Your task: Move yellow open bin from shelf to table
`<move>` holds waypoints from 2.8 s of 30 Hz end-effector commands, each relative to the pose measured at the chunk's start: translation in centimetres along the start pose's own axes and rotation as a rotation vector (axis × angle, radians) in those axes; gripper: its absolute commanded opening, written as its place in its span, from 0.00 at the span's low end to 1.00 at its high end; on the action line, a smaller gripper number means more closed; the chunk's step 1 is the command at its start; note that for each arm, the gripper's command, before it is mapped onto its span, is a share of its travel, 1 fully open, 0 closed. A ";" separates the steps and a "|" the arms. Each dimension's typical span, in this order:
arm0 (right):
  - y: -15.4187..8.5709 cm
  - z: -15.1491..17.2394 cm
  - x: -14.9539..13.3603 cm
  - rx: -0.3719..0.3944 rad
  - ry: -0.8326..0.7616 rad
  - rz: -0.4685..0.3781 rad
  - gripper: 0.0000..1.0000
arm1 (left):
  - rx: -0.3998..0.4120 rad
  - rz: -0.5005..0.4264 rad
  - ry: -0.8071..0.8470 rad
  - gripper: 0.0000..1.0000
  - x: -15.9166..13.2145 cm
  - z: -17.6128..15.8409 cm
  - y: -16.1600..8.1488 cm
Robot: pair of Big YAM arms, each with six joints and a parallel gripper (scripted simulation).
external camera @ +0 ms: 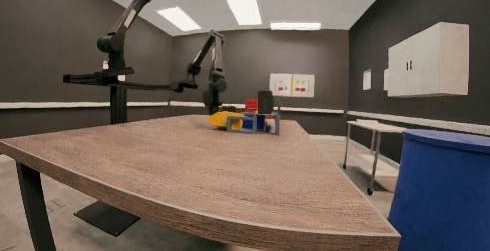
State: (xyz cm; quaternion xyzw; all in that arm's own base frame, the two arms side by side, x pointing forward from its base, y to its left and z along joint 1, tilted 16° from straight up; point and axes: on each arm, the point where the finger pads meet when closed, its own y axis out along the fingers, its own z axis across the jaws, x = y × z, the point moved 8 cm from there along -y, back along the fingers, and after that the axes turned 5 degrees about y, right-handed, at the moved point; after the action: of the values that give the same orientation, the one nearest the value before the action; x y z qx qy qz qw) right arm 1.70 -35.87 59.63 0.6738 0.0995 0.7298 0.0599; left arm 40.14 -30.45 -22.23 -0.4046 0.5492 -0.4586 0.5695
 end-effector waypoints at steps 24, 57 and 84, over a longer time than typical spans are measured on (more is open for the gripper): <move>-0.7 -0.2 1.1 -0.003 0.011 -0.042 1.00 | 0.036 -0.032 0.008 0.00 1.3 0.1 -2.6; -0.7 -0.2 1.1 -0.003 0.011 -0.042 1.00 | 0.009 -0.015 0.000 0.00 0.3 -0.7 -1.9; -0.7 -0.2 1.1 -0.003 0.011 -0.042 1.00 | -0.017 0.003 -0.016 0.00 -0.8 -0.8 -0.7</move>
State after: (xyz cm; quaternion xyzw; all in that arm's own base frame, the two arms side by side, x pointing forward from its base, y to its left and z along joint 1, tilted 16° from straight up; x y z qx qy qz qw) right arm 1.70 -35.87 59.63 0.6738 0.0995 0.7298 0.0599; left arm 38.84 -29.85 -22.24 -0.4051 0.5580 -0.4527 0.5653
